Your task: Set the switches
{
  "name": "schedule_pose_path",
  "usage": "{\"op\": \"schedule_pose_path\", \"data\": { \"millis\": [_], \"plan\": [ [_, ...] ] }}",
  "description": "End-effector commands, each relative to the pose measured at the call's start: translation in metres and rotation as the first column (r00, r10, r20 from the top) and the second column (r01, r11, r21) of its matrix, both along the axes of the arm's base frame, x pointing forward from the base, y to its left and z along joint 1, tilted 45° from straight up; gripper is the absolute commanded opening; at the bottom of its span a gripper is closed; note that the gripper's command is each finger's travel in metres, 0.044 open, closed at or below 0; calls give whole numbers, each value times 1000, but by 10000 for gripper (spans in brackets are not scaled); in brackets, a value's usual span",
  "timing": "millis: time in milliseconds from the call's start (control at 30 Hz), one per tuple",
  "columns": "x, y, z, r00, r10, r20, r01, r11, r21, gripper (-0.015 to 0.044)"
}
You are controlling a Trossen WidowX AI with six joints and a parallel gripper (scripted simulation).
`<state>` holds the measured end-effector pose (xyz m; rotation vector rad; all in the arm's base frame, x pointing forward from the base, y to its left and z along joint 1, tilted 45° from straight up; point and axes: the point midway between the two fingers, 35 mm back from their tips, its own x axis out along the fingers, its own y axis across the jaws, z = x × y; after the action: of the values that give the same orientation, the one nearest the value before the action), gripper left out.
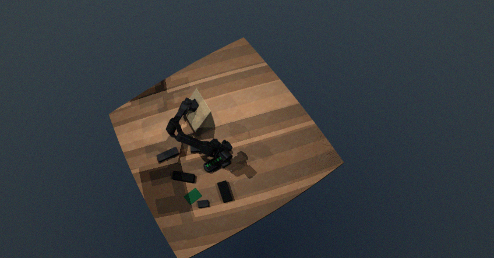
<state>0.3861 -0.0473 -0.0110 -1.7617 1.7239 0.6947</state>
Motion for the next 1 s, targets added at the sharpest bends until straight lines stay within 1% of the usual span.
{"op": "schedule_pose_path", "data": {
  "millis": [0,767,833,967],
  "plan": [
    [-3,-6,-8,1000,-2,-15,2,1000,-4,440],
    [-3,-32,-32,1000,-2,-15,2,1000,-8,440],
    [-3,-32,-32,1000,-2,-15,2,1000,-8,387],
    [-3,-32,-32,1000,-2,-15,2,1000,-8,361]
  ]
}}
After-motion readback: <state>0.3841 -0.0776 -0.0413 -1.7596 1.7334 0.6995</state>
